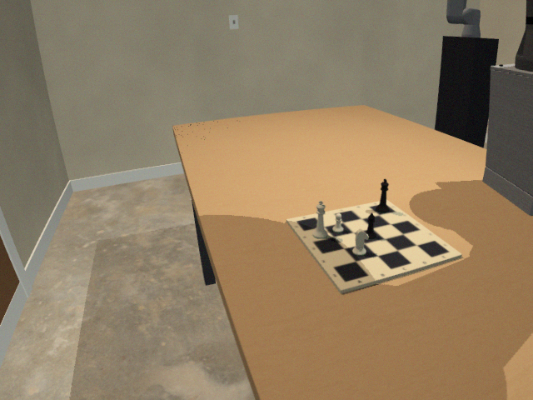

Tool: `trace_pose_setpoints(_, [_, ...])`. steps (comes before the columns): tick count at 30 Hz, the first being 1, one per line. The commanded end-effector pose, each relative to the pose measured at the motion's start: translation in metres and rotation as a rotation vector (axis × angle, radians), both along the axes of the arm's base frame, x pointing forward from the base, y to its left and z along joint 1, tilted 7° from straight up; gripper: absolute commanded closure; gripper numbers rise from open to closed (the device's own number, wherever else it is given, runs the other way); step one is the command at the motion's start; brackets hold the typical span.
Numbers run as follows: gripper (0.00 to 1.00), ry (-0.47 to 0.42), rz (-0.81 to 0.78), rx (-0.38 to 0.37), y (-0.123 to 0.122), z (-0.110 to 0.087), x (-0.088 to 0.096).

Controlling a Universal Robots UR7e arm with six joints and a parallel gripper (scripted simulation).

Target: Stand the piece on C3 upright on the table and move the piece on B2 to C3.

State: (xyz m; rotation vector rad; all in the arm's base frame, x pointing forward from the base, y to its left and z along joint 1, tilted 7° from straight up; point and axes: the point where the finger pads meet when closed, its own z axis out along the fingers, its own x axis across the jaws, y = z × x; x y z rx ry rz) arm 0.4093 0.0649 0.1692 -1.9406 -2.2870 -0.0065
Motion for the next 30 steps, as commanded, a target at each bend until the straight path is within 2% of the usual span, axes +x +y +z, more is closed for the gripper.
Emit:
trace_pose_setpoints(1, [0.0,-0.088,-0.181,-0.098,-0.068,0.015,-0.004])
trace_pose_setpoints(3, [0.0,-0.039,-0.248,-0.064,-0.081,-0.001,0.003])
trace_pose_setpoints(5, [0.0,-0.039,-0.248,-0.064,-0.081,-0.001,0.003])
trace_pose_setpoints(6, [0.0,-0.021,-0.283,-0.046,-0.089,-0.007,0.01])
trace_pose_setpoints(11, [0.0,0.094,-0.456,0.042,-0.123,-0.045,0.023])
trace_pose_setpoints(12, [0.0,0.094,-0.456,0.042,-0.123,-0.045,0.023])
trace_pose_setpoints(15, [0.0,0.159,-0.56,0.097,-0.144,-0.069,0.029])
trace_pose_setpoints(16, [0.0,0.159,-0.56,0.097,-0.144,-0.069,0.029])
trace_pose_setpoints(20, [0.0,0.243,-0.696,0.171,-0.172,-0.101,0.034])
trace_pose_setpoints(22, [0.0,0.243,-0.696,0.171,-0.172,-0.101,0.034])
trace_pose_setpoints(29, [0.0,0.381,-0.923,0.303,-0.218,-0.156,0.033])
trace_pose_setpoints(30, [0.0,0.381,-0.923,0.303,-0.218,-0.156,0.033])
